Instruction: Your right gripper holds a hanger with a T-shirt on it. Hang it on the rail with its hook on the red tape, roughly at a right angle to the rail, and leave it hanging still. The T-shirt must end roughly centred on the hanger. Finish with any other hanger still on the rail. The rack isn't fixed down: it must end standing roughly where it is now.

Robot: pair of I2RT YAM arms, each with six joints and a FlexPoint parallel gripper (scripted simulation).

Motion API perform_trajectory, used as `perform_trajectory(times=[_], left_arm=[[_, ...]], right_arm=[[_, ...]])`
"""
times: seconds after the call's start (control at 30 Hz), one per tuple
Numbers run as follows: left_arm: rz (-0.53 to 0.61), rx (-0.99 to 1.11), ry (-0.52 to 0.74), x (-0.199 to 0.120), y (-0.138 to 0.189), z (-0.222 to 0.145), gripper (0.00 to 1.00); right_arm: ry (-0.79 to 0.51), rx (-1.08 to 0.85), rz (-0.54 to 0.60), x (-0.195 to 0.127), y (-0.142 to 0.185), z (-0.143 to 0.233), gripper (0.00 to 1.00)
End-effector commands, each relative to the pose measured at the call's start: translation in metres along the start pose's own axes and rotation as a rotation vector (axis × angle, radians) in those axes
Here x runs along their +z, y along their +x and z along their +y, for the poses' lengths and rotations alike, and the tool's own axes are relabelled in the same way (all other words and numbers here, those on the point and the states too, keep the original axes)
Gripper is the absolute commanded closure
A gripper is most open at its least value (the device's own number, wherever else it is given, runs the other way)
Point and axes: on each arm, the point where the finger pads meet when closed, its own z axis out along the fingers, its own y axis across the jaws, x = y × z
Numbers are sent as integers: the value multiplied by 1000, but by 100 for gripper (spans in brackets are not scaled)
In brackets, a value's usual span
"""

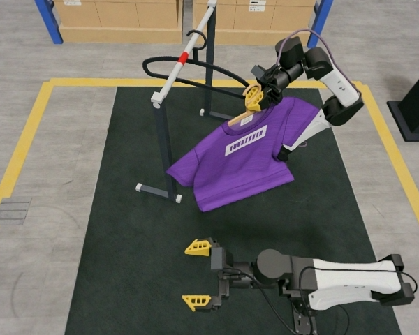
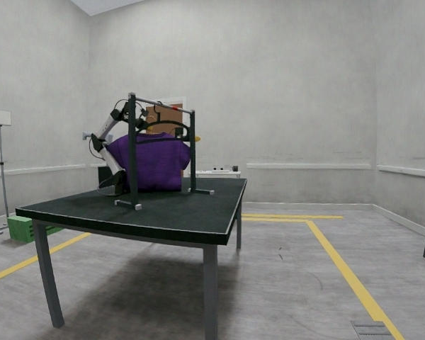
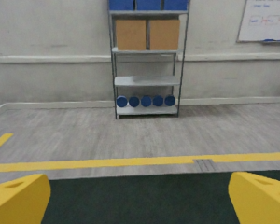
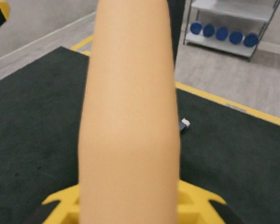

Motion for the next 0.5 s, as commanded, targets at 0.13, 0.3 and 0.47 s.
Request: perform_trajectory(times=[0.13, 0.3, 0.47], left_arm=[[74, 6, 127, -21, 0, -26, 0], [109, 10, 279, -58, -21, -63, 0], [106, 21, 465, -107, -67, -112, 0]], right_arm=[[12, 1, -14, -2, -2, -1, 100], [13, 6, -6, -3, -5, 0, 100], [58, 16, -16, -3, -9, -8, 100]])
